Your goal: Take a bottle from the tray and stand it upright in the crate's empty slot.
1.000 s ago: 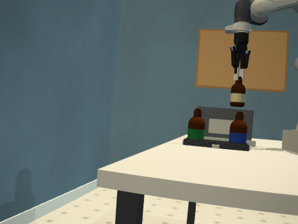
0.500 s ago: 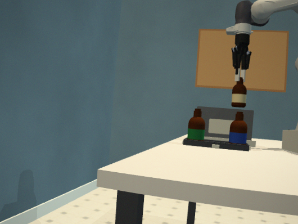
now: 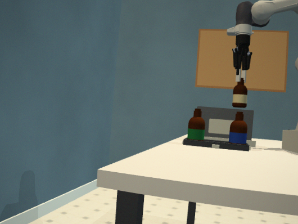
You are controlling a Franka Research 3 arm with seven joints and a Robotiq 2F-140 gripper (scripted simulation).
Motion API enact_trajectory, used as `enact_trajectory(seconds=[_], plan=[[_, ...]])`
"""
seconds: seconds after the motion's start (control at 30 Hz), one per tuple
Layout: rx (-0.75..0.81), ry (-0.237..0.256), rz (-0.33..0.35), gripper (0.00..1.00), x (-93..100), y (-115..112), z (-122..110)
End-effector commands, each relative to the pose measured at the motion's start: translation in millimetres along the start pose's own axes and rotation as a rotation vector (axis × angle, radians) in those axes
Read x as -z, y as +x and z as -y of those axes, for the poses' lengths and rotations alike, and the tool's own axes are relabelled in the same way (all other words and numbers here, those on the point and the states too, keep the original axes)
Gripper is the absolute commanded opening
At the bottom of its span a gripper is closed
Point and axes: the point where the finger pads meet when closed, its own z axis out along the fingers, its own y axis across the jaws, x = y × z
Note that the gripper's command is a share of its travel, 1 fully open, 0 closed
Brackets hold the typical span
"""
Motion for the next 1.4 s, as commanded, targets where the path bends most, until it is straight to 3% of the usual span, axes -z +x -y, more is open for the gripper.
enact_trajectory(seconds=[0.0,1.37], plan=[[0.009,0.000,-0.006,0.00,2.8,3.4,-3.4],[0.009,0.000,-0.006,0.00,2.8,7.0,-10.6]])
